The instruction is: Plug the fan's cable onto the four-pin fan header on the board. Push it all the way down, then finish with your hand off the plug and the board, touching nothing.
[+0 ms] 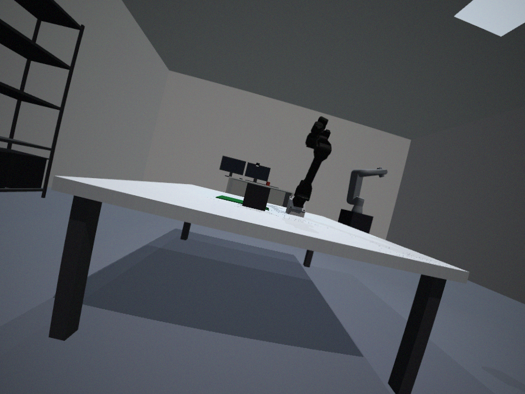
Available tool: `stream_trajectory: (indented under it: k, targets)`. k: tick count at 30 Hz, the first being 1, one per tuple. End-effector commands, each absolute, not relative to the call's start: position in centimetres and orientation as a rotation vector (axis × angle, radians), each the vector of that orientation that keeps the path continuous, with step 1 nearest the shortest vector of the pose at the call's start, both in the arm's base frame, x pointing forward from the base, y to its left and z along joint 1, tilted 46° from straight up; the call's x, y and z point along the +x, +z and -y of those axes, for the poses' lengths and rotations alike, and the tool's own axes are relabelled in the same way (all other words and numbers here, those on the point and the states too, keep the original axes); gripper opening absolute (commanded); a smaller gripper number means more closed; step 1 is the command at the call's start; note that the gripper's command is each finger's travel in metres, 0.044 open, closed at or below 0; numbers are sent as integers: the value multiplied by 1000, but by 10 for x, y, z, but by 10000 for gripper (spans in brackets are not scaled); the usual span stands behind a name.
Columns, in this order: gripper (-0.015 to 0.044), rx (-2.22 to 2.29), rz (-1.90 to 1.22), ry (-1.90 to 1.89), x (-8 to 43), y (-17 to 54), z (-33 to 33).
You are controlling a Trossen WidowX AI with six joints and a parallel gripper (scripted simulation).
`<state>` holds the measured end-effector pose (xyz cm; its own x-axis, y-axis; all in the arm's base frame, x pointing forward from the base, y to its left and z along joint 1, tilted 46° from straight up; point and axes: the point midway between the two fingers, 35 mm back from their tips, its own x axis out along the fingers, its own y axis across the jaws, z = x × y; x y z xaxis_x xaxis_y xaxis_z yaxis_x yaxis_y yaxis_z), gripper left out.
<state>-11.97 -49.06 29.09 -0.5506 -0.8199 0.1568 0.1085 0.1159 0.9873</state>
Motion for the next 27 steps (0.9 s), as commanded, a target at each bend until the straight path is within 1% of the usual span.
stream_trajectory:
  k: [1,4,5,8,11,15,21,27]
  targets:
    - [115,708,1633,-1540,-120,291,491]
    - [193,708,1633,-1540,-120,291,491]
    - [210,709,1618,-1546,-118,290,491]
    - [210,725,1403,-1631,-91,276,499]
    - [210,724,1045,-1710,-46,252,506]
    - [210,667,563,-1715,14,220,506]
    - [210,442,-151,-1515,100,170,481]
    - [210,215,-573,-1221,157,135,445]
